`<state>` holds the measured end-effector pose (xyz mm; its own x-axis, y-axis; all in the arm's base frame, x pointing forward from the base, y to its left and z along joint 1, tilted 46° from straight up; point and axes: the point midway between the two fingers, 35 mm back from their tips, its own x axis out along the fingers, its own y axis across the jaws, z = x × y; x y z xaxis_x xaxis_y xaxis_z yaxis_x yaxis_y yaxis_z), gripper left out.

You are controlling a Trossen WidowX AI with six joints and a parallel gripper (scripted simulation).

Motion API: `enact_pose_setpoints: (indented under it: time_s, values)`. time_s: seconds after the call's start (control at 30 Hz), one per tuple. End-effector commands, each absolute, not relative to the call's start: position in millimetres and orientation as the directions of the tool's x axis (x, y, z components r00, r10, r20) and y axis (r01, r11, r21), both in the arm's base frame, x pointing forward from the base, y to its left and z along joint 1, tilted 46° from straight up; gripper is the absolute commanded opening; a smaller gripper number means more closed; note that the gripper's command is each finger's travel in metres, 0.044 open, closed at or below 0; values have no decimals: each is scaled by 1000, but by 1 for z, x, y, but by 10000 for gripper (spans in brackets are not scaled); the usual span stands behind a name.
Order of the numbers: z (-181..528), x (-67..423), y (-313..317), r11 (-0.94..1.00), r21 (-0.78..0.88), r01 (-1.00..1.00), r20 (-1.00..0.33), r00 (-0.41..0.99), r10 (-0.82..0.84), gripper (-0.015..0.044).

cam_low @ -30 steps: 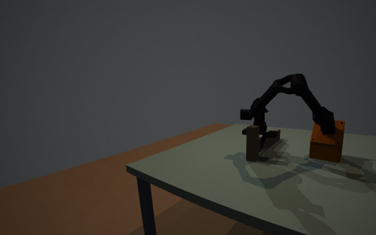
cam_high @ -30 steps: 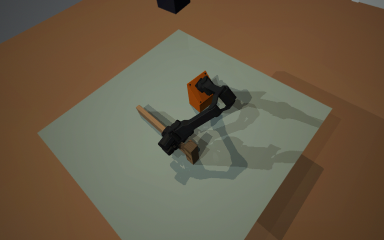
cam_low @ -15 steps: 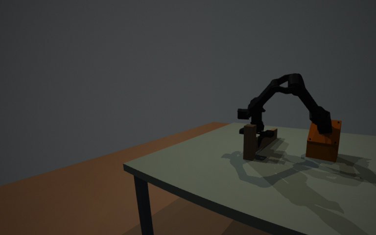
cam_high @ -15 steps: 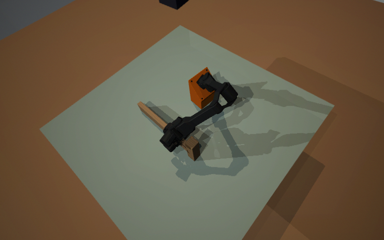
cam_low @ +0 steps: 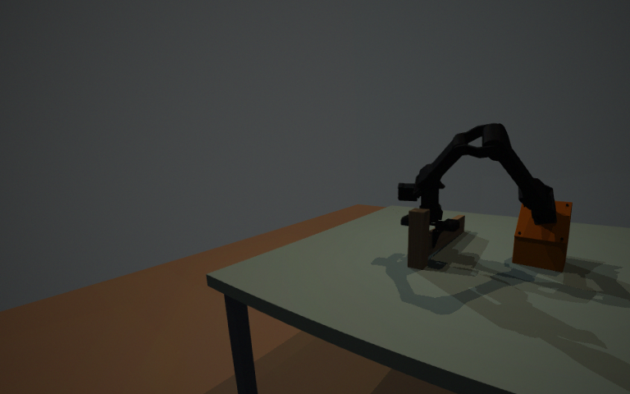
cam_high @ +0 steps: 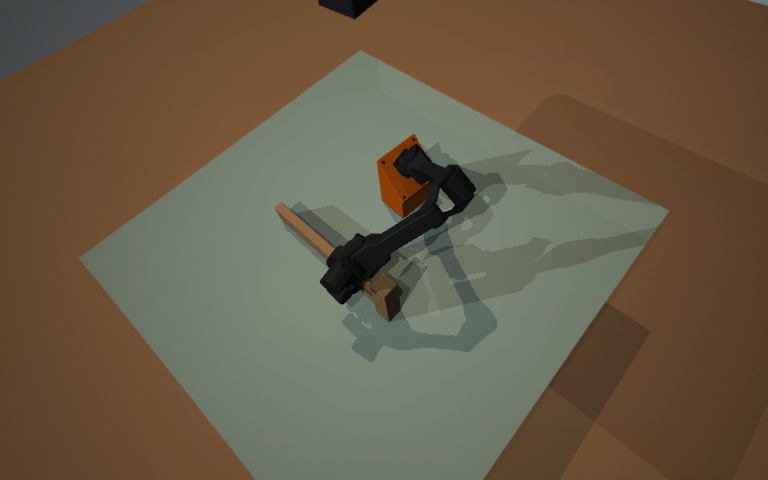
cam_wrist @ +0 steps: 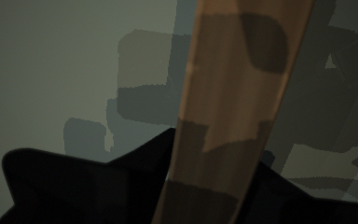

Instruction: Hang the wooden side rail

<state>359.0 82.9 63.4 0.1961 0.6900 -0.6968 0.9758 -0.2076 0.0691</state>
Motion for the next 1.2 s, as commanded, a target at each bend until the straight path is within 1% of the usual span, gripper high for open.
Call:
enact_pose_setpoints:
  time_s: [0.0, 0.97, 1.17]
  values:
    - [65, 360, 83, -211, 74, 975, -691, 203, 694, 0]
    - [61, 361, 86, -211, 74, 975, -691, 203, 694, 0]
    - [61, 360, 85, -209, 68, 975, -696, 197, 691, 157]
